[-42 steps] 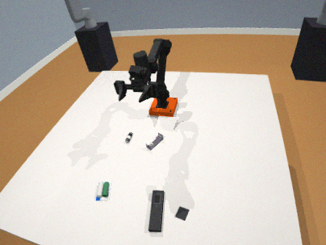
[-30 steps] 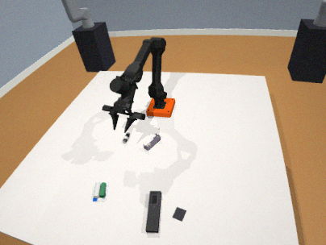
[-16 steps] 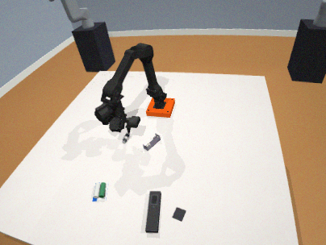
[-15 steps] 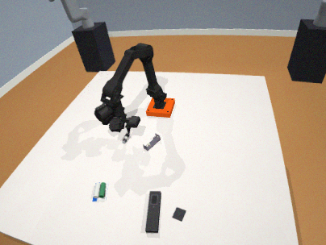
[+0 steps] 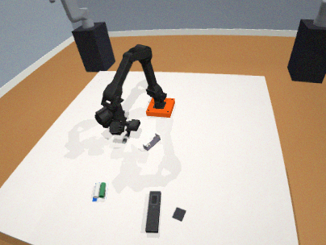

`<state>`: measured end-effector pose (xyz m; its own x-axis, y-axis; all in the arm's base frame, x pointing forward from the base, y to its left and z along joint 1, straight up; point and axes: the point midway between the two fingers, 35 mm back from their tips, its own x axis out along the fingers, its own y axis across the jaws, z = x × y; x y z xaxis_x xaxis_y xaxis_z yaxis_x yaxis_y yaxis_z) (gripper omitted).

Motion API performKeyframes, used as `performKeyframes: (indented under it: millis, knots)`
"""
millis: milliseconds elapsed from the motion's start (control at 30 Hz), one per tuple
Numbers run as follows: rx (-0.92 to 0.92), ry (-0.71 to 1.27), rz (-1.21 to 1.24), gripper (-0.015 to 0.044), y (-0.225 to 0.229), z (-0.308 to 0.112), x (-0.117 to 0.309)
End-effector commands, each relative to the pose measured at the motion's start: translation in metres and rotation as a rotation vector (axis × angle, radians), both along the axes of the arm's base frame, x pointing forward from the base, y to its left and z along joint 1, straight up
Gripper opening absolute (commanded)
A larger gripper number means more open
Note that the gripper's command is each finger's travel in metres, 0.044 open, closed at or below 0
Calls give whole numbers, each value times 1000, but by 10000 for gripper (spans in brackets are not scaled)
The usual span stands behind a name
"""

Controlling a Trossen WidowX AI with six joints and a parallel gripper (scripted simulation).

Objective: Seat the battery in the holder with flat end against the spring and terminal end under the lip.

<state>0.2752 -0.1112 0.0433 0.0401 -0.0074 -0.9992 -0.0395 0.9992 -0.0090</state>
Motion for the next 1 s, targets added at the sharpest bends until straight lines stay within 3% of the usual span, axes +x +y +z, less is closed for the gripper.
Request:
performKeyframes:
  millis: [0, 500, 667, 967]
  knots:
    - [2, 9, 3, 228, 0, -8, -2]
    - [0, 7, 4, 228, 0, -30, -2]
    - [0, 7, 4, 97, 0, -30, -2]
    - [0, 7, 4, 66, 0, -24, -1]
